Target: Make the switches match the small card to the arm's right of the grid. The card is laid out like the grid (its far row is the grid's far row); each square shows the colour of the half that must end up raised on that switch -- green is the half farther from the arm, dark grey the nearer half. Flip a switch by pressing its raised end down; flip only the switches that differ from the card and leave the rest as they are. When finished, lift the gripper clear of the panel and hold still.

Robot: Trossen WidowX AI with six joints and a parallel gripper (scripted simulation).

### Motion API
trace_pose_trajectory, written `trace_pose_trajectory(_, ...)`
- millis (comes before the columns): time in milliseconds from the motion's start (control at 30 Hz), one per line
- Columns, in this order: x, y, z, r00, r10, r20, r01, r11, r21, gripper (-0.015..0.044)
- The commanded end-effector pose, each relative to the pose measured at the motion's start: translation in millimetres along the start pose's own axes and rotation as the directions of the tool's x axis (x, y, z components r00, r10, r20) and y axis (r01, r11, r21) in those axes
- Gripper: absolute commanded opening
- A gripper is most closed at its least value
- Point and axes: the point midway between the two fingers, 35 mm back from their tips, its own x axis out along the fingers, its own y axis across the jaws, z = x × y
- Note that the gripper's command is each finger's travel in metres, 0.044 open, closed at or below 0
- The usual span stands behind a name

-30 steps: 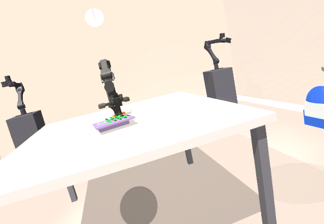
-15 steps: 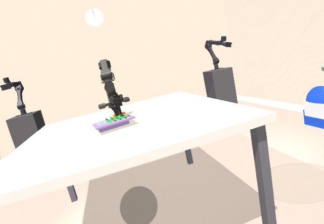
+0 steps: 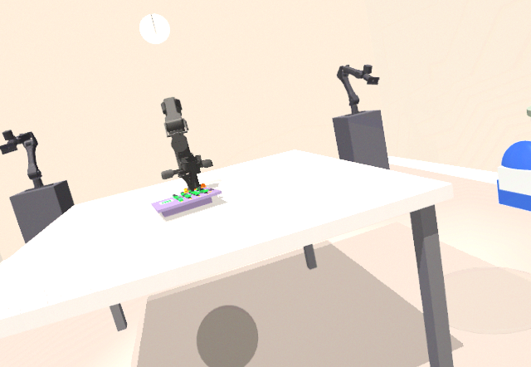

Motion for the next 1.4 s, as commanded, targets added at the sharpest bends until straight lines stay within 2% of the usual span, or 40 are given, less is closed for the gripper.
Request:
trace_pose_trajectory(0, 1, -1, 0, 1.000, -0.004, -0.003, 0.004, 1.000, -0.004, 0.0000)
trace_pose_trajectory(333, -1, 0, 0, 1.000, 0.000, 0.000, 0.000, 1.000, 0.000, 0.0000)
trace_pose_trajectory(467, -52, -1, -1, 1.000, -0.003, 0.019, 0.003, 1.000, -0.003, 0.0000)
trace_pose_trajectory(533, -63, 0, -3, 1.000, -0.004, 0.023, 0.004, 1.000, -0.004, 0.0000)
trace_pose_trajectory(633, -63, -2, -5, 1.000, -0.004, 0.023, 0.004, 1.000, -0.004, 0.0000)
trace_pose_trajectory(767, -62, -28, -51, 1.000, -0.006, 0.019, 0.006, 1.000, -0.004, 0.0000)
trace_pose_trajectory(833, -61, -32, -61, 1.000, -0.006, 0.019, 0.007, 1.000, -0.004, 0.0000)
trace_pose_trajectory(900, -59, -32, -61, 1.000, -0.006, 0.020, 0.007, 1.000, -0.004, 0.0000)
trace_pose_trajectory(1033, -28, -32, -61, 0.999, -0.007, 0.043, 0.007, 1.000, -0.004, 0.0000)
trace_pose_trajectory(1367, -16, -32, -61, 0.999, -0.006, 0.045, 0.007, 1.000, -0.004, 0.0000)
